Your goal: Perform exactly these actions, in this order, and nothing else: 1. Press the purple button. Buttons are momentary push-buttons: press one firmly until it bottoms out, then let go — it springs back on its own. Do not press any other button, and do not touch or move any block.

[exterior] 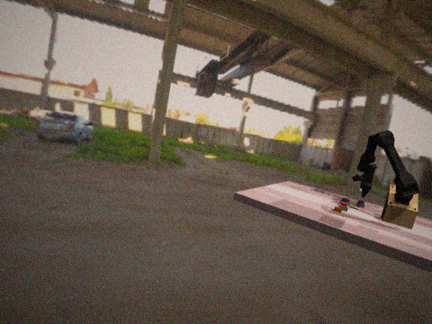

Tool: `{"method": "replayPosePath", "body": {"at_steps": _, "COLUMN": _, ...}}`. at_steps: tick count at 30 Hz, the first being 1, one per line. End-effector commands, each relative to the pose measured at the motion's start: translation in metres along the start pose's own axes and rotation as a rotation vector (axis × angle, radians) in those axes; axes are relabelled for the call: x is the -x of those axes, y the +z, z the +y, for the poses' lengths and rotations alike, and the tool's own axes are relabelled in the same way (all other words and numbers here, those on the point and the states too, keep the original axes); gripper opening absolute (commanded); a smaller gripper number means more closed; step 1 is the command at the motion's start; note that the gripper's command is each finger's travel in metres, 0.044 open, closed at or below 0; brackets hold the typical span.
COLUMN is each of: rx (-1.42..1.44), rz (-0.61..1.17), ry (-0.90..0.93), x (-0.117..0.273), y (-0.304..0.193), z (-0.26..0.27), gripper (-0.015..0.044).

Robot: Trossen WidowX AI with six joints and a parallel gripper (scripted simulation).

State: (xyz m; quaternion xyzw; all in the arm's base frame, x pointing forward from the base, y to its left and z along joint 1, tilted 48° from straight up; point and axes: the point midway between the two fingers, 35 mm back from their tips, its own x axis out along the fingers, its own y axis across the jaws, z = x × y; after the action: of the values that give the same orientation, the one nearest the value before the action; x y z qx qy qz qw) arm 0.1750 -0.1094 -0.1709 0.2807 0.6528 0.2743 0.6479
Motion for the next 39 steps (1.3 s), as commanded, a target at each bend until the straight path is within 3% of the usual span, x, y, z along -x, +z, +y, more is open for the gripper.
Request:
{"method": "replayPosePath", "body": {"at_steps": 1, "rx": -0.006, "rz": -0.002, "ry": 0.008, "x": -0.008, "y": 0.000, "z": 0.001, "gripper": 0.0020}}
{"method": "replayPosePath", "body": {"at_steps": 16, "rx": -0.005, "rz": -0.002, "ry": 0.010, "x": -0.032, "y": -0.001, "z": 0.002, "gripper": 0.0020}}
{"method": "replayPosePath", "body": {"at_steps": 36, "rx": -0.005, "rz": -0.002, "ry": 0.010, "x": -0.032, "y": -0.001, "z": 0.002, "gripper": 0.0020}}
{"method": "replayPosePath", "body": {"at_steps": 39, "rx": -0.004, "rz": -0.001, "ry": 0.006, "x": -0.008, "y": 0.000, "z": 0.001, "gripper": 0.0020}}
